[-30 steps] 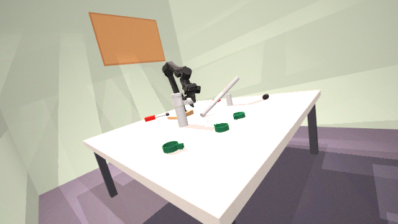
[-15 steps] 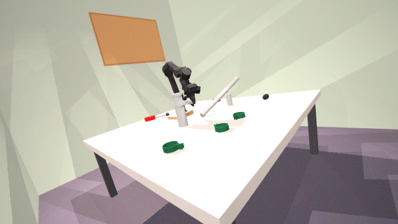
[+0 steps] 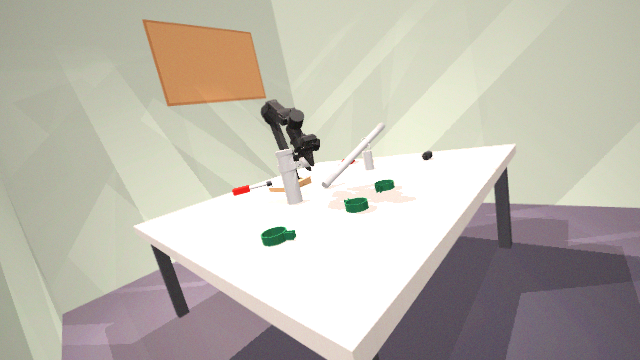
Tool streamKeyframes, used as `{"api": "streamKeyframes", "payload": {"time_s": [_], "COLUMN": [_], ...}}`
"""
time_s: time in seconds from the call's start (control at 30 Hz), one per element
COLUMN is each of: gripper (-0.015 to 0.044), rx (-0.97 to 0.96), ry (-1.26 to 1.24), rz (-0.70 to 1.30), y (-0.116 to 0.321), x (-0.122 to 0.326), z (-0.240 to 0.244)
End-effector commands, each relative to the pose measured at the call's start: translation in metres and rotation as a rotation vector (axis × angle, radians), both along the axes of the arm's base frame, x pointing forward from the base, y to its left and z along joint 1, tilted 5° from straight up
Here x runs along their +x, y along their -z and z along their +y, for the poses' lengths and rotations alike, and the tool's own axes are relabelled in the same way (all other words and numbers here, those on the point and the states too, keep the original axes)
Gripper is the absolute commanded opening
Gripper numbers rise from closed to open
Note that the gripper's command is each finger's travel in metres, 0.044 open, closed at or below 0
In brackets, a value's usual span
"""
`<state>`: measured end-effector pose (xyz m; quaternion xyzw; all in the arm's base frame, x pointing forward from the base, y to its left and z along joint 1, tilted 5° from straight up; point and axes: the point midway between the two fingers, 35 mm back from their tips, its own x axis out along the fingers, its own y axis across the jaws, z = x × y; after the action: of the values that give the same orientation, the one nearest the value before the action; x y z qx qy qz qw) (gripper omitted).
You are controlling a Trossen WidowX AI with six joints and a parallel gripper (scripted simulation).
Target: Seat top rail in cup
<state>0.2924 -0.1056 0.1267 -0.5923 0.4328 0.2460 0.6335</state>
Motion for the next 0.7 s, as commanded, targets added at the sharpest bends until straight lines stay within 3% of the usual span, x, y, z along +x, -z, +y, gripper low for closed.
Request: {"api": "streamKeyframes", "payload": {"time_s": [0.0,0.67], "gripper": [0.0000,0.0000], "rx": [-0.002,-0.006], "ry": [-0.041,-0.172], "rz": [0.006,0.018], "y": [0.001,0.001], "x": [-0.005,-0.017], "z": [0.001,0.003]}}
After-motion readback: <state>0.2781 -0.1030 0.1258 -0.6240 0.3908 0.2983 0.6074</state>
